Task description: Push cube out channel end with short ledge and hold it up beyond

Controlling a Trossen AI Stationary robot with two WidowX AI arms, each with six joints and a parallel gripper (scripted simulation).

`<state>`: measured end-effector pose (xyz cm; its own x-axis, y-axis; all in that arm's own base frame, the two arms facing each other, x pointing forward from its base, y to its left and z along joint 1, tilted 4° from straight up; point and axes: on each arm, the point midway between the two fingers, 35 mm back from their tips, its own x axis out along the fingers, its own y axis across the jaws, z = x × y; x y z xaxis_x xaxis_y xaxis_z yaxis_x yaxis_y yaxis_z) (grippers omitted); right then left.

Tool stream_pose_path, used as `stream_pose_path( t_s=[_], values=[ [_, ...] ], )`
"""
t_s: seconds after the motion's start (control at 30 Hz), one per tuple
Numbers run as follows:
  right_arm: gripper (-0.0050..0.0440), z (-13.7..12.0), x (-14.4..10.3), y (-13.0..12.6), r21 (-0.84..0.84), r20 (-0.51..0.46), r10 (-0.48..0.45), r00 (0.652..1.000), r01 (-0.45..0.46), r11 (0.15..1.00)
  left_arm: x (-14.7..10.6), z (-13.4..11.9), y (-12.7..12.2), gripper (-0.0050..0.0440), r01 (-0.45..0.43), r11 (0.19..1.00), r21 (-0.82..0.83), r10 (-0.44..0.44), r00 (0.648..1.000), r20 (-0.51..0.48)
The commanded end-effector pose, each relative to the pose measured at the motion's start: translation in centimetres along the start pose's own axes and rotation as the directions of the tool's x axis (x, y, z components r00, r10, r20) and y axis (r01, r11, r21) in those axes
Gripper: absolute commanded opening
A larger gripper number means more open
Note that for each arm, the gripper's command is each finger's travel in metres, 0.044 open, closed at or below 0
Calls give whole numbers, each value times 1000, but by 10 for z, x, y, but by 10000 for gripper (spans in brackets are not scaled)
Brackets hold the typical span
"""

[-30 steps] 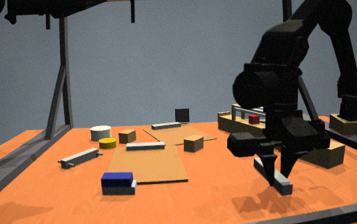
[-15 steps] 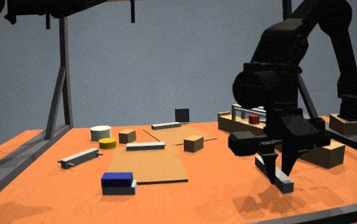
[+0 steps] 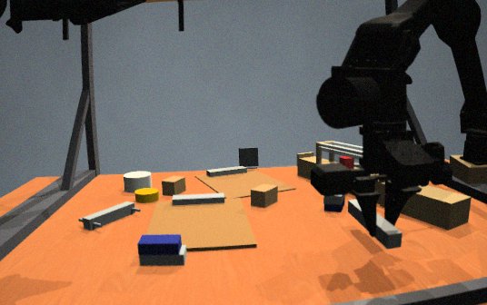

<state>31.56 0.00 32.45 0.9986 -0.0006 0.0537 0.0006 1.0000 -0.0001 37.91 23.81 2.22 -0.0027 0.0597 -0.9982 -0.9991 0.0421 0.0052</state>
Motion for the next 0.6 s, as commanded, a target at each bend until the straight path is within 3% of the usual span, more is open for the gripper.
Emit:
stream_pose_path(
  t_s=[0.0, 0.57],
  values=[
    [400, 6, -1, 0, 6, 17, -2, 1000, 2, 1000, -26, 5, -7, 0, 50, 999, 0, -50, 998, 28],
    [400, 6, -1, 0, 6, 17, -2, 1000, 2, 1000, -52, 4, -6, 0, 59, 998, -2, -59, 998, 34]
  ],
)
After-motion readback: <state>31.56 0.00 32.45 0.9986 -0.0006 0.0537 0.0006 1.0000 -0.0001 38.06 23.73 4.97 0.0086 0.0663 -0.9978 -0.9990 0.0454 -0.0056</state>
